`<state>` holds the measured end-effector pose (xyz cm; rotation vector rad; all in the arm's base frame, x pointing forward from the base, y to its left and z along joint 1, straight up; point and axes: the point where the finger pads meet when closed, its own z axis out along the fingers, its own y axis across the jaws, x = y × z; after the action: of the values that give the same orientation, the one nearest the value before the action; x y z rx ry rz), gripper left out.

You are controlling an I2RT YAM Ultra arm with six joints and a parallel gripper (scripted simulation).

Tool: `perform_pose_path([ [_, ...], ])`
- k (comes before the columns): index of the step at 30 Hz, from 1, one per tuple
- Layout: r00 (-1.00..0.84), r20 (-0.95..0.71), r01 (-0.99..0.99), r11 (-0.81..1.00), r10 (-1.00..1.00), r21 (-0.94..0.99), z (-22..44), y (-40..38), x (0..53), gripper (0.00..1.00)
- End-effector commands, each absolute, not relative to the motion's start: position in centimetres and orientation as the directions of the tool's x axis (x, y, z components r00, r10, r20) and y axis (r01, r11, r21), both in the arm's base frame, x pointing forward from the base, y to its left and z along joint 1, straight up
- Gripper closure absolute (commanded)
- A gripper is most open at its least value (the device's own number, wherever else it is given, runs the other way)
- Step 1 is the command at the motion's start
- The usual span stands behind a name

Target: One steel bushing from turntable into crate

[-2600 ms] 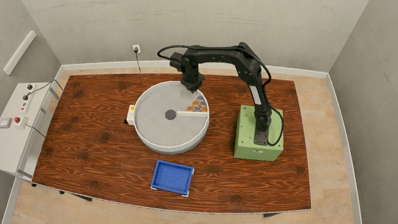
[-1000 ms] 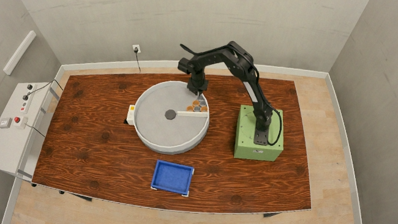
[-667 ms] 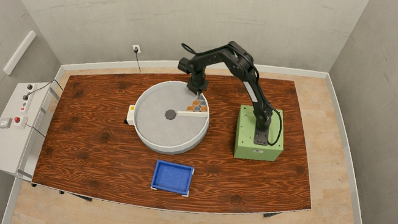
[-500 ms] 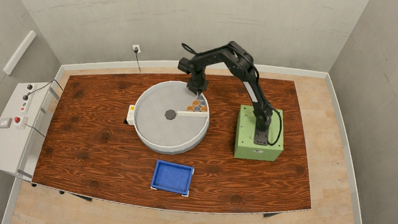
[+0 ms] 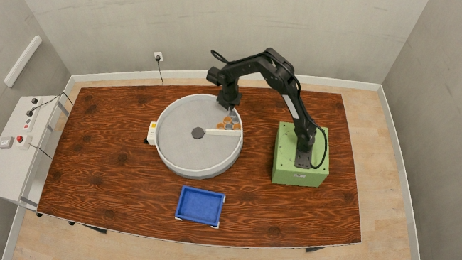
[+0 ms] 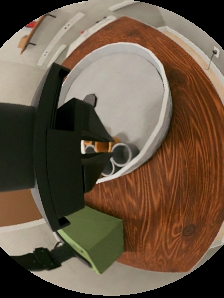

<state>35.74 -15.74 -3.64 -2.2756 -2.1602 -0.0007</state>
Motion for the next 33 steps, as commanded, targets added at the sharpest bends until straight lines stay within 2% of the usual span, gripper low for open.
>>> perform_pose_path([
  [1, 0.056, -0.019, 0.997, -0.055, 0.998, 0.045, -2.4, -16.23, 36.93, 0.85],
  [33, 0.055, -0.015, 0.998, -0.055, 0.998, 0.033, -2.45, -16.11, 37.03, 0.85],
])
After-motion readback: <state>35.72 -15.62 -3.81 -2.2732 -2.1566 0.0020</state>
